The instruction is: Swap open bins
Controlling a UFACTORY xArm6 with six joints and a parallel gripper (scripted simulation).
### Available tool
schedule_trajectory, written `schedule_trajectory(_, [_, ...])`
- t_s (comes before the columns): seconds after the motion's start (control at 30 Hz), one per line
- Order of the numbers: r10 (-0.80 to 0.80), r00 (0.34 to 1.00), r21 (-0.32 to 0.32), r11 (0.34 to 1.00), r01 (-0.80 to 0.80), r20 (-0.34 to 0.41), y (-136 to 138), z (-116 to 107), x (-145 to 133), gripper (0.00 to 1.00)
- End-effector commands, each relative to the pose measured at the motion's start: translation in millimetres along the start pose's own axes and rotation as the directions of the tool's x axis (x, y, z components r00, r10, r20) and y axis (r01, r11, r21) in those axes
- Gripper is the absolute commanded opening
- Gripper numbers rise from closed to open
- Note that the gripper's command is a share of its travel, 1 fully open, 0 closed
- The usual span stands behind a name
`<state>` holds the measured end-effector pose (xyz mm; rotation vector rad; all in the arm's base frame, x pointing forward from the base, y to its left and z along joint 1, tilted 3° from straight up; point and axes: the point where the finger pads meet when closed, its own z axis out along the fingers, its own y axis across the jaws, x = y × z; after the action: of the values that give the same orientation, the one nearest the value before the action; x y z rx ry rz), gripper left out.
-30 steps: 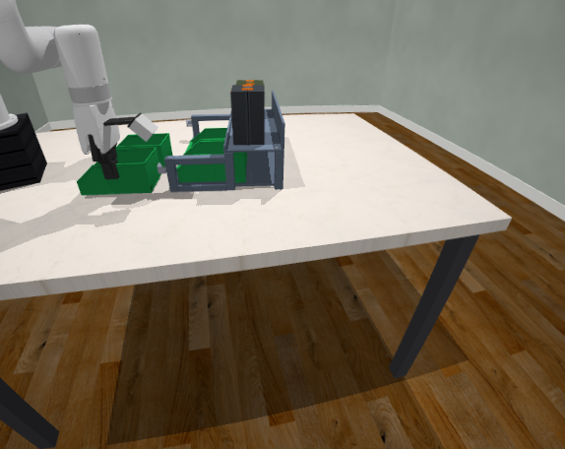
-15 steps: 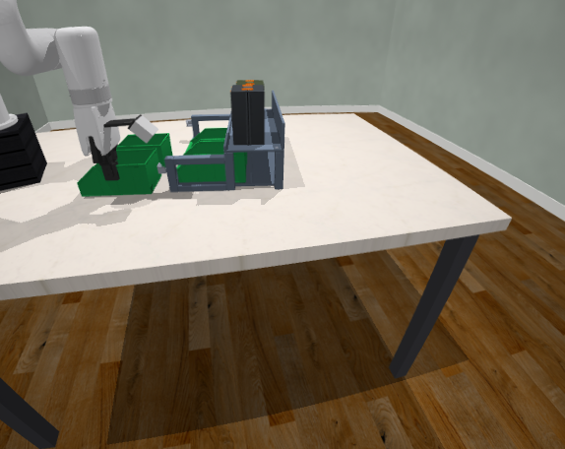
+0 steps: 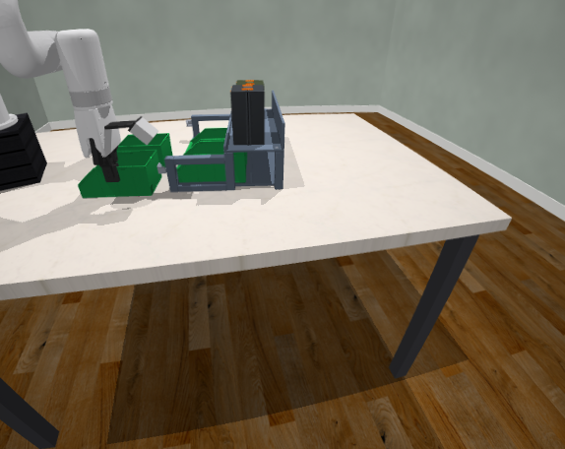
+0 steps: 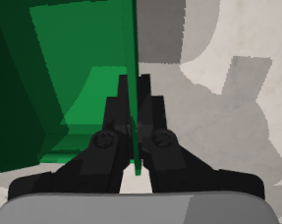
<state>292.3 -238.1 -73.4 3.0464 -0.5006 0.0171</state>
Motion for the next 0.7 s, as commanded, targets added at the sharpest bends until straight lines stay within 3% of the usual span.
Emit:
schedule_trajectory(0.0, [0.000,1.000,-0.001,1.000,0.000,-0.003,0.5,-0.8,1.3,0.00])
schedule_trajectory(0.13, [0.000,1.000,-0.001,1.000,0.000,-0.003,0.5,-0.8,1.3,0.00])
schedule_trajectory(0.17, [0.000,1.000,-0.001,1.000,0.000,-0.003,0.5,-0.8,1.3,0.26])
schedule_trajectory(0.67, [0.000,1.000,-0.001,1.000,0.000,-0.003,0.5,-0.8,1.3,0.26])
